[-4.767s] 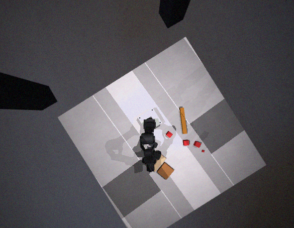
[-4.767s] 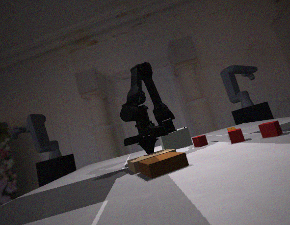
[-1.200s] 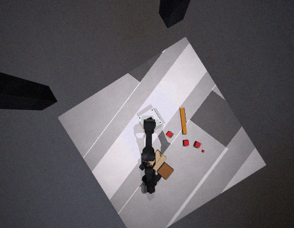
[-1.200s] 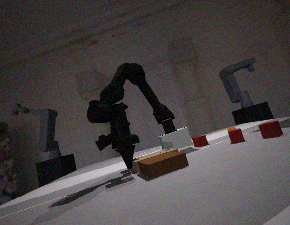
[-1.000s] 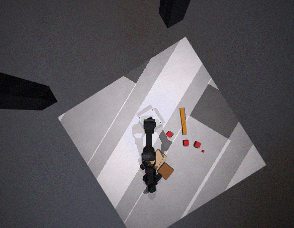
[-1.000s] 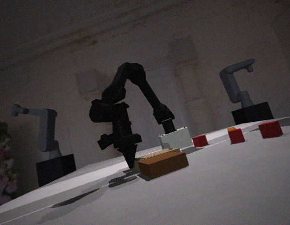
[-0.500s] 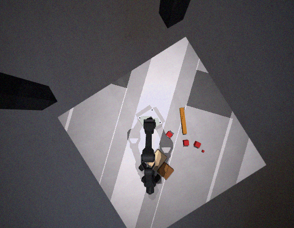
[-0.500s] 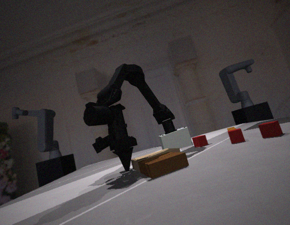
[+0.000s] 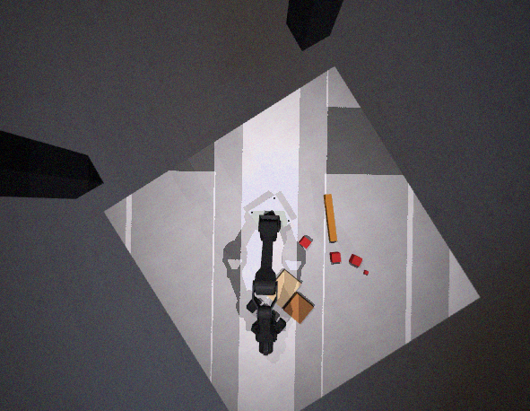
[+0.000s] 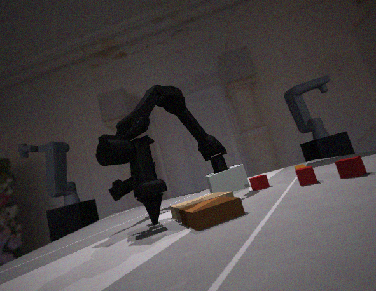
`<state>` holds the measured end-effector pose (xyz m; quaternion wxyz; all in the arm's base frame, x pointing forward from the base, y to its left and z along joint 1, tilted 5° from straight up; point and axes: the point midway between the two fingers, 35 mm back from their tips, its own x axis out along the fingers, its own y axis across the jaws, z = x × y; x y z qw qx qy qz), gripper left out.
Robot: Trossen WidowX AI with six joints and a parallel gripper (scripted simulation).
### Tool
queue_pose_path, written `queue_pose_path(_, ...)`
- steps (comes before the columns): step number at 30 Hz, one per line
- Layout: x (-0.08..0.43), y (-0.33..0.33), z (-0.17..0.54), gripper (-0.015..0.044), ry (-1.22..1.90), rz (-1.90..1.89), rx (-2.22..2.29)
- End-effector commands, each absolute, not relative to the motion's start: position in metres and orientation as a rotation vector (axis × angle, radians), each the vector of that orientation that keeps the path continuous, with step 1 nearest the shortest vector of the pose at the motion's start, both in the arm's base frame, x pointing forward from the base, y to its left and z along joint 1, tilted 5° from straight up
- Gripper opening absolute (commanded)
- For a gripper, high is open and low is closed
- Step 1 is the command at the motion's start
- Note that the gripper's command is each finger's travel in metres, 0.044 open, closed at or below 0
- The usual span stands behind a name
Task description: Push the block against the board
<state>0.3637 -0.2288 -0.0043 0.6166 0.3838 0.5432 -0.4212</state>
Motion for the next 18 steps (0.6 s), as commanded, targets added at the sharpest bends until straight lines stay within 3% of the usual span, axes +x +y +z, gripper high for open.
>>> queue_pose_path(1, 0.366, -0.235, -0.003, 0.0000, 1.251, -0.966, 0.885)
queue_pose_path(8, 0.362, -0.228, 0.048, 0.0000, 1.251, -0.966, 0.885)
queue_pose_path(14, 0.364, -0.227, 0.051, 0.0000, 1.234, -0.962, 0.879)
queue_pose_path(18, 0.361, -0.170, 0.049, 0.0000, 1.243, -0.957, 0.886)
